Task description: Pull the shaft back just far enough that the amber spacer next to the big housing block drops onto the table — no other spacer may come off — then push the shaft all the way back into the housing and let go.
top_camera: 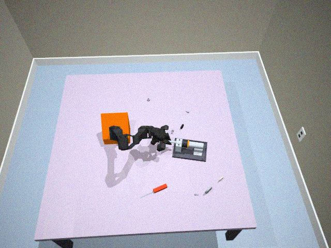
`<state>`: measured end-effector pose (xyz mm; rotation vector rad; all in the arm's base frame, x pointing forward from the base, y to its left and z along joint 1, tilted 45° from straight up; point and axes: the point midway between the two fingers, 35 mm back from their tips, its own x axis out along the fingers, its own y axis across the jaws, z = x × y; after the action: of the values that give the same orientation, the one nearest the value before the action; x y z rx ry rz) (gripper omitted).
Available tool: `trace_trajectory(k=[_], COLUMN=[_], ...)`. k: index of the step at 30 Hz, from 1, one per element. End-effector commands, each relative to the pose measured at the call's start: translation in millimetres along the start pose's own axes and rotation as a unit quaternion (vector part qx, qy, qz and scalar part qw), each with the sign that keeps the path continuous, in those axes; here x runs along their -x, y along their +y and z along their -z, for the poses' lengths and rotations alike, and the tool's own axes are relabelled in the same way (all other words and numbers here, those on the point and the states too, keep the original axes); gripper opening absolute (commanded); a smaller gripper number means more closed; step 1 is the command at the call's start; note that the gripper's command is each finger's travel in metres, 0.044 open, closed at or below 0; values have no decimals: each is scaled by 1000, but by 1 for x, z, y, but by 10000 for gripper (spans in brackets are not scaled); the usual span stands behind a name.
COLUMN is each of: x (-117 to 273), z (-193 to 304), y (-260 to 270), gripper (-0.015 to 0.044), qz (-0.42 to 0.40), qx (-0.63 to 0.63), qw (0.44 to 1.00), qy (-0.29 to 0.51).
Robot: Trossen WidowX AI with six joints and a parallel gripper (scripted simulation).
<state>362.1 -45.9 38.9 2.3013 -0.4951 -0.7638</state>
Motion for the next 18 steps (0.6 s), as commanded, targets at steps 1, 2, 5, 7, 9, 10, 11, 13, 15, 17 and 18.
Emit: trace_trajectory(k=[1, 2, 5, 7, 9, 10, 11, 13, 15, 17, 18], x=[1, 1, 1, 1, 1, 1, 1, 1, 2, 2, 2], z=[-1, -1, -1, -2, -2, -2, -2, -2, -2, -2, -2], y=[0, 0, 0, 0, 0, 0, 0, 0, 0, 0, 0], gripper=[0, 0, 0, 0, 0, 0, 0, 0, 0, 0, 0], qz=[-1, -1, -1, -1, -1, -1, -1, -1, -1, -1, -1], qx=[-2, -2, -2, -2, -2, -2, -2, -2, -2, -2, -2], qw=[1000, 1000, 1000, 1000, 1000, 1000, 1000, 1000, 1000, 1000, 1000], qy=[-1, -1, -1, -1, -1, -1, -1, -1, -1, -1, -1])
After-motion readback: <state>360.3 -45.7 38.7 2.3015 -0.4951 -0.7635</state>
